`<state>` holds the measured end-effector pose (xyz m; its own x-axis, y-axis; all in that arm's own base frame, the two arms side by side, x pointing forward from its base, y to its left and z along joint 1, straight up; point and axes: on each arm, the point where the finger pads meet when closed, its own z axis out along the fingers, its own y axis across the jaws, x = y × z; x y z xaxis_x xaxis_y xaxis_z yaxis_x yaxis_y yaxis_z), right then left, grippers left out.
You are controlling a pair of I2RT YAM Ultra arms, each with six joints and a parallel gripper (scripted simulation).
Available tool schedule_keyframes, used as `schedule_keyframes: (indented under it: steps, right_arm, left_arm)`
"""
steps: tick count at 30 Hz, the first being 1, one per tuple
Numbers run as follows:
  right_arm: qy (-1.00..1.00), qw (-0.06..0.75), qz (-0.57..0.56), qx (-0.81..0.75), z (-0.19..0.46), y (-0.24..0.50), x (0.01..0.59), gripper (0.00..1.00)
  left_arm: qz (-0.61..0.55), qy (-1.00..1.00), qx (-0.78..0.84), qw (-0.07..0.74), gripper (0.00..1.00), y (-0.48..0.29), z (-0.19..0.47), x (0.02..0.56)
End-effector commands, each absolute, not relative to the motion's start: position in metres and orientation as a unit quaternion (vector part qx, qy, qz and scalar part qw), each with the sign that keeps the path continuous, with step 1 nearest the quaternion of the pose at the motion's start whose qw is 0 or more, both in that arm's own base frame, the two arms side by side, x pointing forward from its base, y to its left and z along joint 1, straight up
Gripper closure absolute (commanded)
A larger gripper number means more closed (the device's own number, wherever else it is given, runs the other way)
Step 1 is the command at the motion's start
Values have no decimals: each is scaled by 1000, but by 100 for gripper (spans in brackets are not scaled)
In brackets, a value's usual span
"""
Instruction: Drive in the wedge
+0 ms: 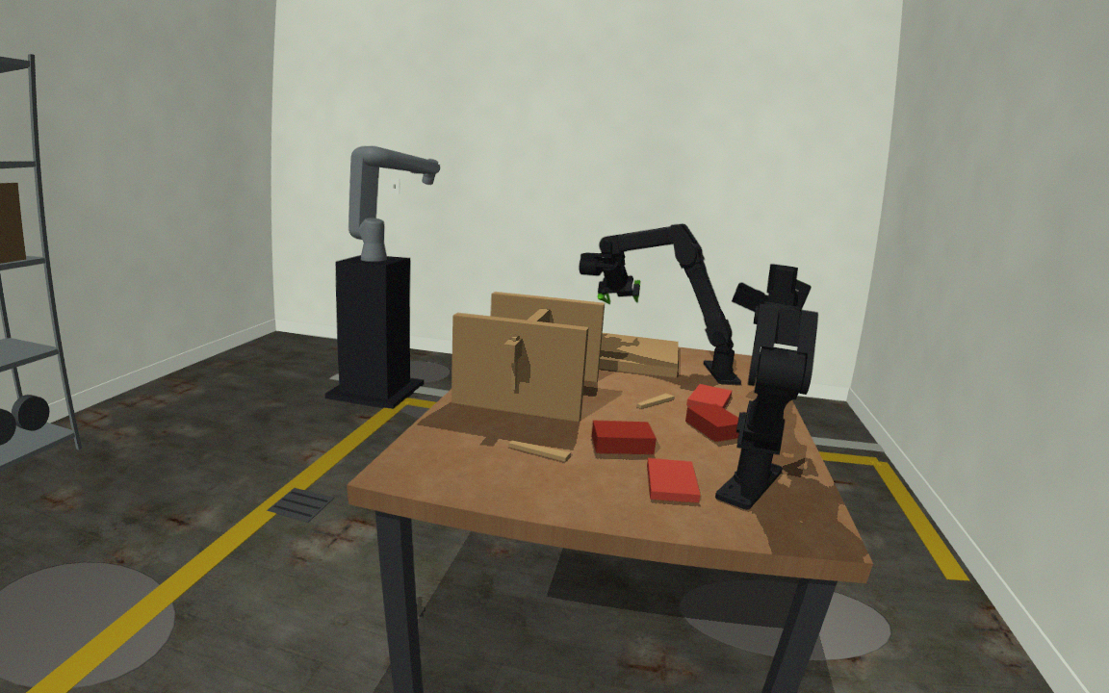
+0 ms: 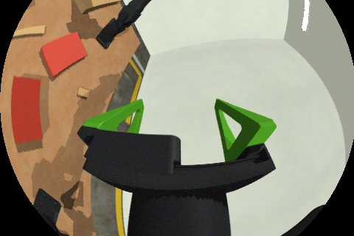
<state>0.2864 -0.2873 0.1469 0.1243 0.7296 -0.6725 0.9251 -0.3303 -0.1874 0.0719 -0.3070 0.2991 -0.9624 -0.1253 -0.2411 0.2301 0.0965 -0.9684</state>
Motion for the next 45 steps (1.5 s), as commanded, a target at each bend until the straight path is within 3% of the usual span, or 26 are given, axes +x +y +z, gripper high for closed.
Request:
schedule_keyframes:
  steps: [1,17,30,45]
  right_arm:
    - [560,145,-348,738,151,-288,287,0]
    - [560,145,-348,738,151,-288,287,0]
    - [670,227,-235,667,169,-250,340,0]
    - [756,339,-134,544,212,-199,386,0]
  left_arm:
    - [-675,725,37,134,0,-307,303,72]
    - [-675,725,37,134,0,-307,303,72]
    - [-623,713,50,317,0,-292,336,149]
    - [-513,713,41,476,0,-250,357,232]
